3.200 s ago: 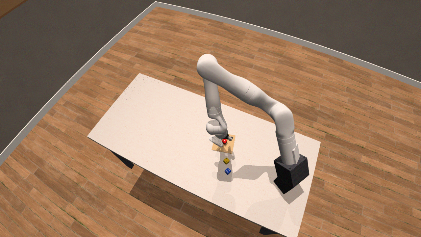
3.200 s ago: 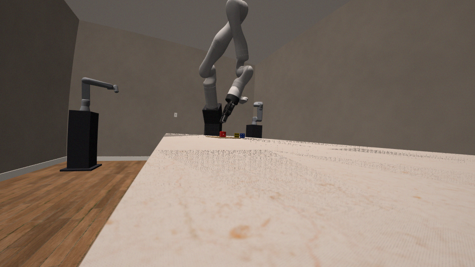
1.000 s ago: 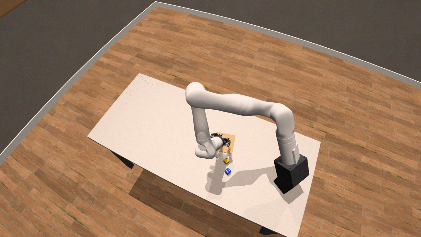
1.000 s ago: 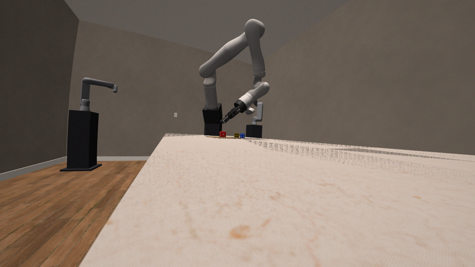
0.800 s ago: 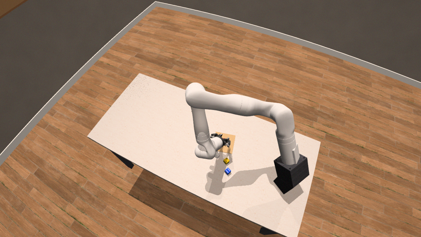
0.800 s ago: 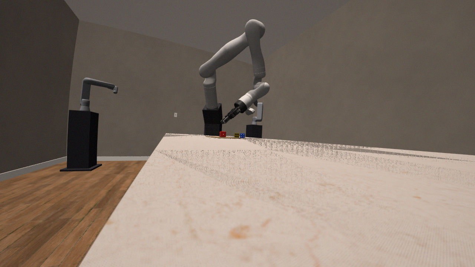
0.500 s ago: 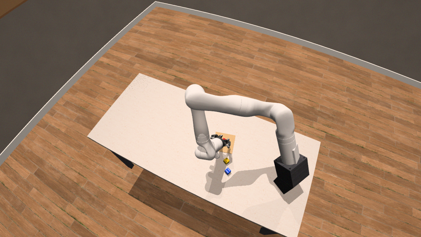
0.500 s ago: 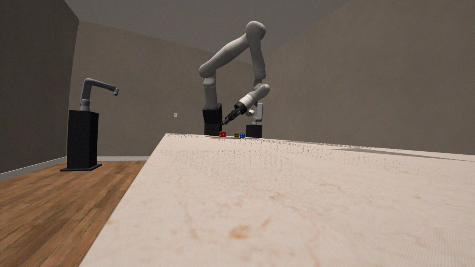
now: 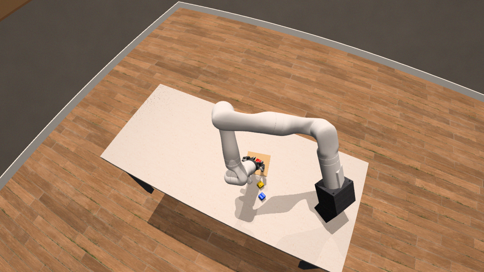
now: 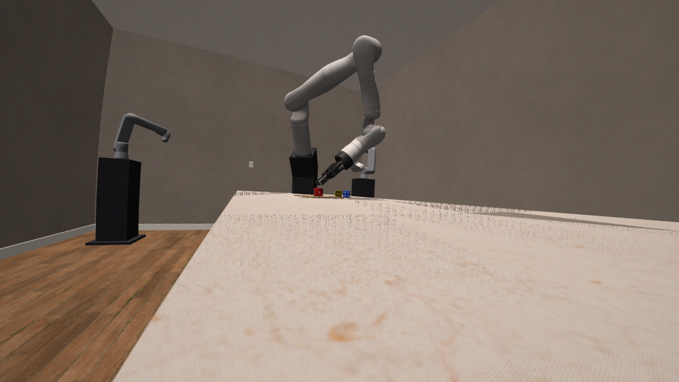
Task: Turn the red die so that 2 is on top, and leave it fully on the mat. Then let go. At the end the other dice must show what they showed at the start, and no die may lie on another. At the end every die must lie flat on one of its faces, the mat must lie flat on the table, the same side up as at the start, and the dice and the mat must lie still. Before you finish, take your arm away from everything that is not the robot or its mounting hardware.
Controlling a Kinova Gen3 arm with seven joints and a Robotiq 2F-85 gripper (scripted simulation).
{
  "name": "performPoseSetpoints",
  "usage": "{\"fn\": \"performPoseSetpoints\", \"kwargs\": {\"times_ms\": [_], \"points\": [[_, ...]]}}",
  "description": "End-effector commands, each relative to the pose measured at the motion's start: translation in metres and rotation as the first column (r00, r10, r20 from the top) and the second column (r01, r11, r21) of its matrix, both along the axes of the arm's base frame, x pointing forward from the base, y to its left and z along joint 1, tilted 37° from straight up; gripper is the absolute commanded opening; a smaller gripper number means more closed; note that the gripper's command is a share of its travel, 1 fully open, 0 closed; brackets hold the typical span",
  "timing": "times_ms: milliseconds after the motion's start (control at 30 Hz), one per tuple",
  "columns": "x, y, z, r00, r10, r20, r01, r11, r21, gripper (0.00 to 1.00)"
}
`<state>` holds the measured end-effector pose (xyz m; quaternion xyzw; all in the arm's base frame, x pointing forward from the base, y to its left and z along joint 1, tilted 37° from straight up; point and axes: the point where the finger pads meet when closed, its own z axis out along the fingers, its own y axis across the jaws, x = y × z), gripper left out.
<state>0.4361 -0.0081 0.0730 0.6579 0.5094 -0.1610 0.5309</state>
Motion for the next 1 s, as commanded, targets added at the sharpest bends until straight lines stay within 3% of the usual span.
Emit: {"fn": "performPoseSetpoints", "kwargs": {"times_ms": [0,967], "points": [[0.006,-0.004,-0.007,1.000,-0.001,0.004,0.001,1.000,-0.002,0.46],[0.019,-0.011,-0.027,1.000,-0.001,0.004,0.001,1.000,-0.002,0.46]]}}
